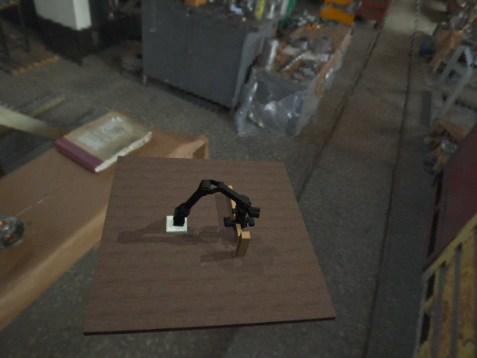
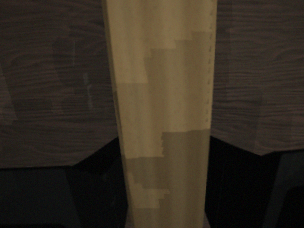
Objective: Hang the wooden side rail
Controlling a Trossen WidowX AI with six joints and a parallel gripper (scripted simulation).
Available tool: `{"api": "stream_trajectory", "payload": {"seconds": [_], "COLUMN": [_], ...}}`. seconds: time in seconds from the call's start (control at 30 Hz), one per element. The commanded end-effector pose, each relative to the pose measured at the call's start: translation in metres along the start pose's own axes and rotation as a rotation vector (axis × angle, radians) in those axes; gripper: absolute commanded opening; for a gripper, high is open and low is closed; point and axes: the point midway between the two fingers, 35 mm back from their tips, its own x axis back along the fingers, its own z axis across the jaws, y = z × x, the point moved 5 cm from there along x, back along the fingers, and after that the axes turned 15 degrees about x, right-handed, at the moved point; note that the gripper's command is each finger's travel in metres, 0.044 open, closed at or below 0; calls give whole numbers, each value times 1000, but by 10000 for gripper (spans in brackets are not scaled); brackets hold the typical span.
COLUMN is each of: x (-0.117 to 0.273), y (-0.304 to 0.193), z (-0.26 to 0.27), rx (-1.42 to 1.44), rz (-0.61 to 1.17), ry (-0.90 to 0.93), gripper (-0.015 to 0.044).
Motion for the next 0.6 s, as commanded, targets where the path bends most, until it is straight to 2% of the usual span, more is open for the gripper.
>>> {"api": "stream_trajectory", "payload": {"seconds": [0.0, 0.57], "x": [7, 10], "y": [0, 0], "z": [-1, -1], "rx": [4, 4], "rz": [4, 4], "ry": [-16, -16], "gripper": [0, 0]}}
